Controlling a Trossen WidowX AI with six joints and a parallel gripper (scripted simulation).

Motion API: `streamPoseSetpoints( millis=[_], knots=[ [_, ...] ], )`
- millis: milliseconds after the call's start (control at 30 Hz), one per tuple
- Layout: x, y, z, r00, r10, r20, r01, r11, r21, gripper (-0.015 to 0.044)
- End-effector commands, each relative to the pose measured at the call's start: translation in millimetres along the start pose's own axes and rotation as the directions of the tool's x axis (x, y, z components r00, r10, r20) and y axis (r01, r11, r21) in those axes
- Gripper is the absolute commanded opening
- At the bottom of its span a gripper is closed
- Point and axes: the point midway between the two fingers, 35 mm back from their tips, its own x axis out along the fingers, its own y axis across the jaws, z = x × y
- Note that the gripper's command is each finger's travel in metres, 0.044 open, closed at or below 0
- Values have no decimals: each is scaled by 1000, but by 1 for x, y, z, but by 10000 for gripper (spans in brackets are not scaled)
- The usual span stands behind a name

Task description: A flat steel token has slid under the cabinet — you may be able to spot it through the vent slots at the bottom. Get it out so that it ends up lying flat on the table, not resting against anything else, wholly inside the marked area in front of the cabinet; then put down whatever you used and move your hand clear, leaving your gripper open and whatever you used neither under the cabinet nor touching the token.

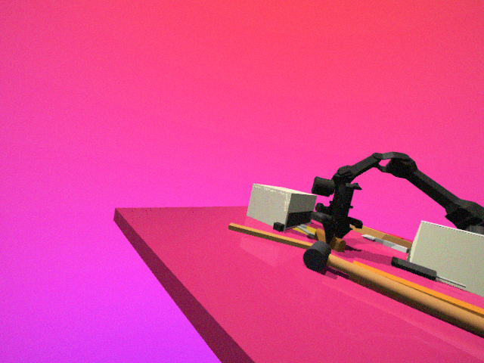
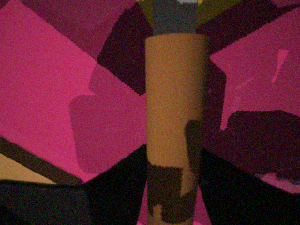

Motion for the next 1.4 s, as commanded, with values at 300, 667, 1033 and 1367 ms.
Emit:
streamPoseSetpoints(
  millis=[300,667,1033,1367],
  knots=[
    [1,-8,-1,1000,-5,-2,5,1000,5,0],
    [1,-6,-21,1000,-5,-2,5,1000,5,0],
    [1,-5,-44,1000,-4,-3,4,1000,4,0],
    [1,-4,-65,1000,-4,-4,4,1000,4,0]
  ],
)
